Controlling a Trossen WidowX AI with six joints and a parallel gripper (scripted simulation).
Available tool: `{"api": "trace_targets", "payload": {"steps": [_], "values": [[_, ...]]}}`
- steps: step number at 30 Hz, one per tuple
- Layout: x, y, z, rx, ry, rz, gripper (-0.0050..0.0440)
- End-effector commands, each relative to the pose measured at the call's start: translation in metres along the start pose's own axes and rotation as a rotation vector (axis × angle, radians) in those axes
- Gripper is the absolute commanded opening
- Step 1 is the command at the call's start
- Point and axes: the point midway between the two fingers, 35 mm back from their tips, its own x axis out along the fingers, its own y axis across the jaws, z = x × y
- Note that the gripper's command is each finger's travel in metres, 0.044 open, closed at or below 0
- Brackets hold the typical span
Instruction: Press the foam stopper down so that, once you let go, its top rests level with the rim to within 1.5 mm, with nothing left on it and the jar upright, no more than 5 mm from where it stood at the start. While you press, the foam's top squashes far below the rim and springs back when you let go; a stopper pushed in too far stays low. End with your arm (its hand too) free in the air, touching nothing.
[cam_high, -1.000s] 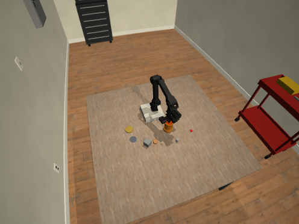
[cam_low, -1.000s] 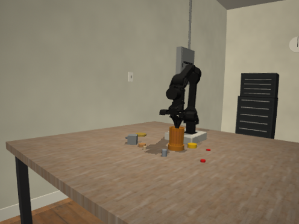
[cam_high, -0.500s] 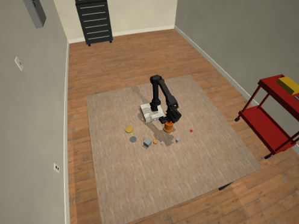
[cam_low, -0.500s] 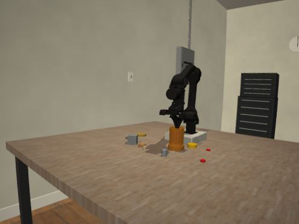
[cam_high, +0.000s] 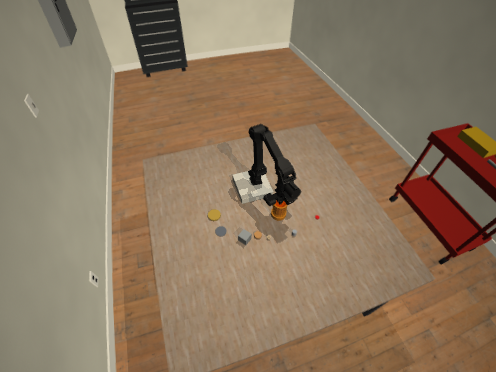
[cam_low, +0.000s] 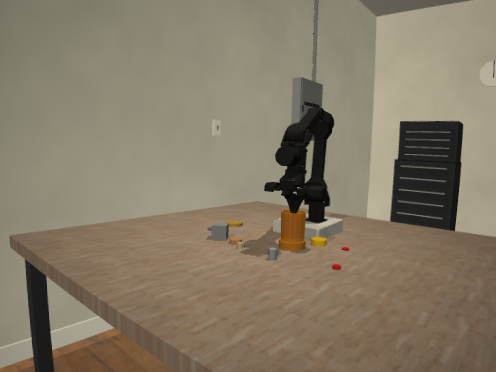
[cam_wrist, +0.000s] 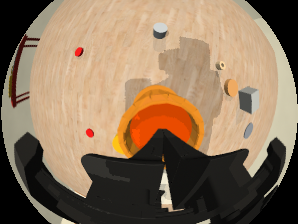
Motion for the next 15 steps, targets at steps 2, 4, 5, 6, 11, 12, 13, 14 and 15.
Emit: {"api": "trace_targets", "payload": {"steps": [2, 4, 5, 6, 11, 12, 13, 14, 15], "values": [[0.0083, 0.0004, -0.0073, -0.002, 0.032, 0.002, 0.0], [0.0084, 0.0004, -0.0073, -0.002, 0.032, 0.002, 0.0], [0.0084, 0.0004, -0.0073, -0.002, 0.032, 0.002, 0.0], [0.0085, 0.0004, -0.0073, -0.002, 0.032, 0.002, 0.0], [0.009, 0.0005, -0.0075, -0.002, 0.032, 0.002, 0.0], [0.0091, 0.0005, -0.0075, -0.002, 0.032, 0.002, 0.0], [0.0092, 0.0005, -0.0075, -0.002, 0.032, 0.002, 0.0], [0.0093, 0.0005, -0.0075, -0.002, 0.032, 0.002, 0.0], [0.0094, 0.0006, -0.0076, -0.002, 0.032, 0.002, 0.0]]}}
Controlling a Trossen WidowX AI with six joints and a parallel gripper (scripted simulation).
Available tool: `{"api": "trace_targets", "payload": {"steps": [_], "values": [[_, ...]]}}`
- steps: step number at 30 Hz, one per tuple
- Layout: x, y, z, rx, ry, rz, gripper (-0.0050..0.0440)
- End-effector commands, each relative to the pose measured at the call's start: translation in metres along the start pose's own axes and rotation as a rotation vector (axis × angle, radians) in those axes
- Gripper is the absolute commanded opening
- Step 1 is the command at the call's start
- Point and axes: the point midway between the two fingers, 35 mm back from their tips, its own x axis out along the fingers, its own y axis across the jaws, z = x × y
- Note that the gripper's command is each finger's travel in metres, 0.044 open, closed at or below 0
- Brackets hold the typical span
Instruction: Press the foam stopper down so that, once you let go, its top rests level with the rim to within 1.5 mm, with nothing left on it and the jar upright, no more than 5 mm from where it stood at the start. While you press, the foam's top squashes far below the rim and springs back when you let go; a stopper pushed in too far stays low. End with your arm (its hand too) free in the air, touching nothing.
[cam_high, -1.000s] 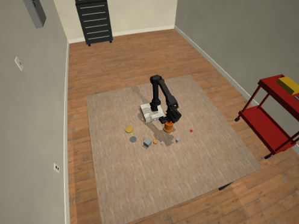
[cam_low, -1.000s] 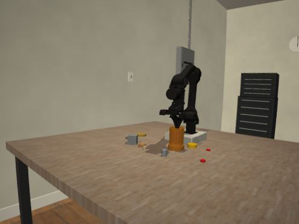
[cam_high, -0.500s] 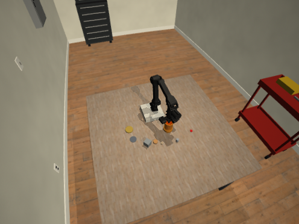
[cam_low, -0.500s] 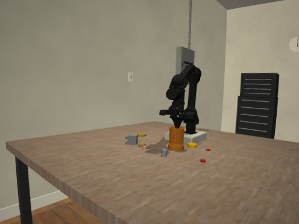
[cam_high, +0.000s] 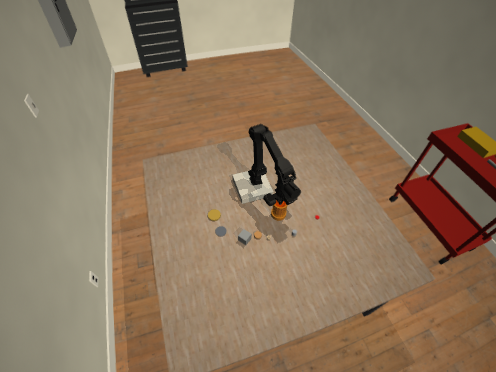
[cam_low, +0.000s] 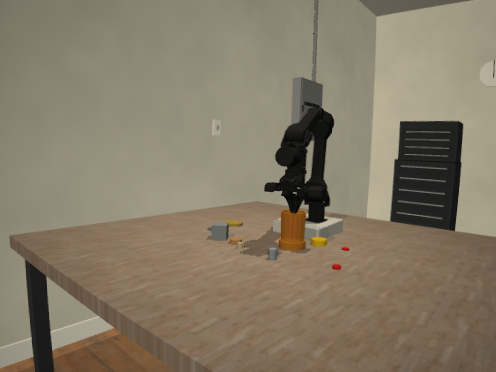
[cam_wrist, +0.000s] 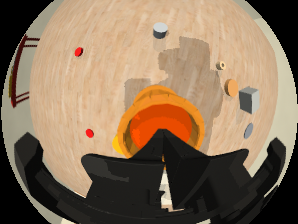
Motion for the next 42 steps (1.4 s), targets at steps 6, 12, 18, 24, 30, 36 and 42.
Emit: {"api": "trace_targets", "payload": {"steps": [6, 12, 18, 24, 30, 36, 42], "values": [[0.0089, 0.0007, -0.0076, -0.002, 0.033, 0.003, 0.0], [0.0094, 0.0008, -0.0077, -0.002, 0.033, 0.003, 0.0], [0.01, 0.0009, -0.0079, -0.002, 0.033, 0.003, 0.0], [0.0104, 0.001, -0.0079, -0.002, 0.033, 0.003, 0.0], [0.011, 0.0012, -0.0081, -0.002, 0.033, 0.003, 0.0], [0.0116, 0.0013, -0.0082, -0.002, 0.033, 0.003, 0.0], [0.012, 0.0014, -0.0082, -0.002, 0.033, 0.003, 0.0]]}}
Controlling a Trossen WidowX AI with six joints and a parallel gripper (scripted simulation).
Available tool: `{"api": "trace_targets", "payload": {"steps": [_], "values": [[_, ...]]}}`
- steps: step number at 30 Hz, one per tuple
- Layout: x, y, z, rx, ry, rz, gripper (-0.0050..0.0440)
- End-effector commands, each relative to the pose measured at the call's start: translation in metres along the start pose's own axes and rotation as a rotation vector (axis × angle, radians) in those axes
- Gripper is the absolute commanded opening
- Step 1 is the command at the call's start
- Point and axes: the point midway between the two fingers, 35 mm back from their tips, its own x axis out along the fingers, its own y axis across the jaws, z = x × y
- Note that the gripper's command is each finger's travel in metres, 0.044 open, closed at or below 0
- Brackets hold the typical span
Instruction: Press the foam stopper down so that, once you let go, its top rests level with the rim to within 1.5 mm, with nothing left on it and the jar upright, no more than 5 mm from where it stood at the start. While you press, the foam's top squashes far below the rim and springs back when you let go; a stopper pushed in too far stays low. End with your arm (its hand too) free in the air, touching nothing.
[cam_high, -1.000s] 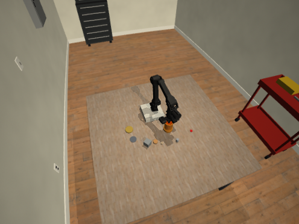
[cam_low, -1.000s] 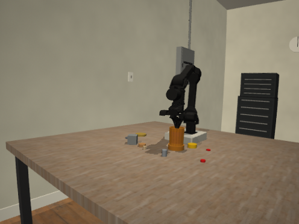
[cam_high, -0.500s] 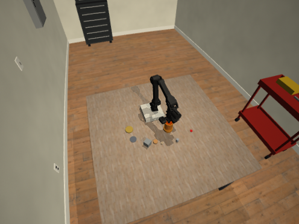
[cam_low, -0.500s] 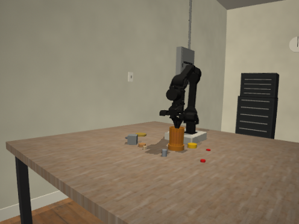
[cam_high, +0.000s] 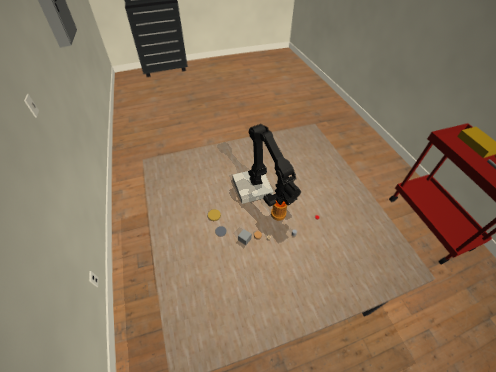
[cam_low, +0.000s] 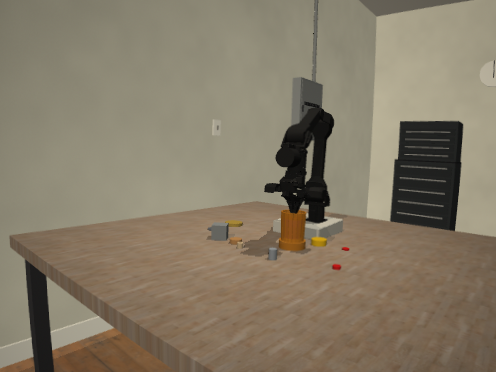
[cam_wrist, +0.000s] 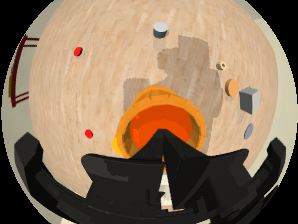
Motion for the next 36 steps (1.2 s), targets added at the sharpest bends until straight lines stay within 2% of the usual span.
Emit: {"api": "trace_targets", "payload": {"steps": [1, 30, 33, 36], "values": [[0.009, 0.001, -0.008, 0.0, 0.036, 0.006, 0.0], [0.007, 0.002, -0.004, 0.0, 0.031, 0.005, 0.0], [0.005, 0.002, -0.004, 0.0, 0.032, 0.005, 0.0], [-0.011, 0.001, 0.0, 0.0, 0.032, 0.005, 0.0]]}}
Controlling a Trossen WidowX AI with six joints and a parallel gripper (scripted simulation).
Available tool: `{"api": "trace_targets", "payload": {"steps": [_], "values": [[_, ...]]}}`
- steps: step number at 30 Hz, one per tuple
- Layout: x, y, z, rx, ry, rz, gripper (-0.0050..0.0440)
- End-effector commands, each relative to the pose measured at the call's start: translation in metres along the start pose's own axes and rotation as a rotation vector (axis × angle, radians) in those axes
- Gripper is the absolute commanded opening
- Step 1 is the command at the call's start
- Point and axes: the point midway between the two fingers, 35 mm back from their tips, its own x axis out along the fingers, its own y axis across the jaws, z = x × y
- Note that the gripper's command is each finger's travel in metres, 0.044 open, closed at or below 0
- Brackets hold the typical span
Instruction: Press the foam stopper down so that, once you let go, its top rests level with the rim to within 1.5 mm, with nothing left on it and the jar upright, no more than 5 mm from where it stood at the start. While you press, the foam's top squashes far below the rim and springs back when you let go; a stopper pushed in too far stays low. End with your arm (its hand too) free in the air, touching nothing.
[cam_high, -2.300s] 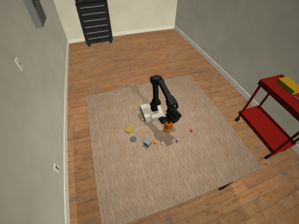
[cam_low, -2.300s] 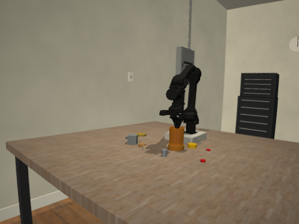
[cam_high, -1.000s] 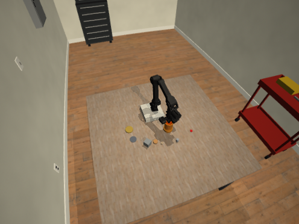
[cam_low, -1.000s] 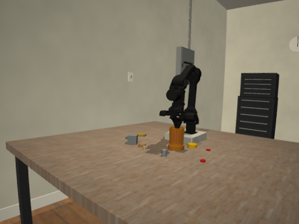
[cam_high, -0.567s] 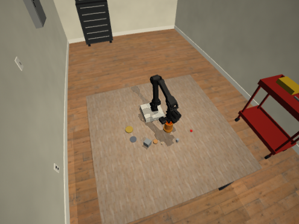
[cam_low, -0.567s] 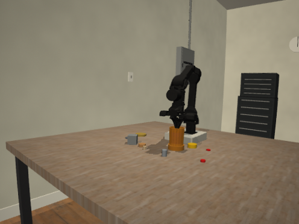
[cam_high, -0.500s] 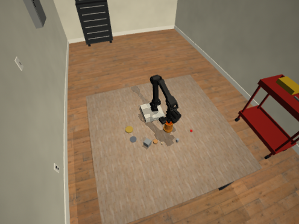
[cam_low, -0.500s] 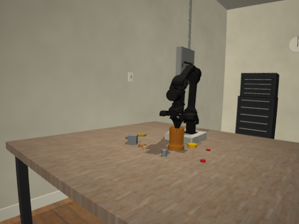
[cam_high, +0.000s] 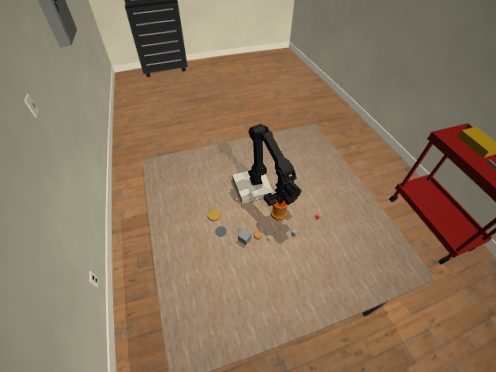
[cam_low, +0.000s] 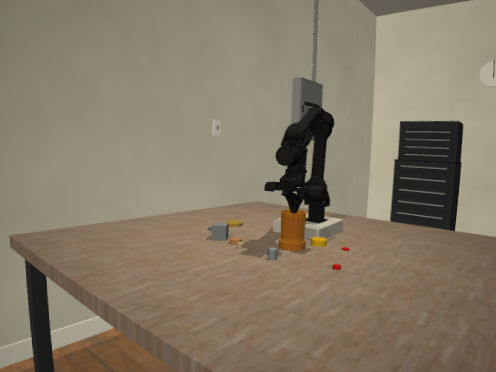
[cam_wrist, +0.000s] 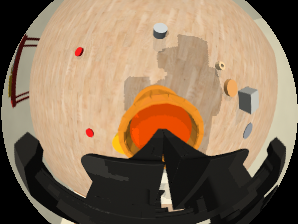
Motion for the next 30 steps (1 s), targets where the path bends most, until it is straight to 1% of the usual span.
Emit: {"api": "trace_targets", "payload": {"steps": [1, 3, 6, 8, 17, 18, 30], "values": [[-0.014, 0.001, 0.001, 0.001, 0.028, 0.006, 0.0], [-0.033, 0.001, 0.004, 0.001, 0.029, 0.006, 0.0], [-0.068, 0.0, 0.006, 0.001, 0.025, 0.006, 0.0], [-0.083, 0.0, 0.005, 0.001, 0.029, 0.006, 0.0], [-0.085, 0.0, 0.004, 0.001, 0.031, 0.006, 0.0], [-0.081, 0.0, 0.004, 0.002, 0.033, 0.004, 0.0], [-0.081, 0.0, 0.004, 0.002, 0.033, 0.004, 0.0]]}}
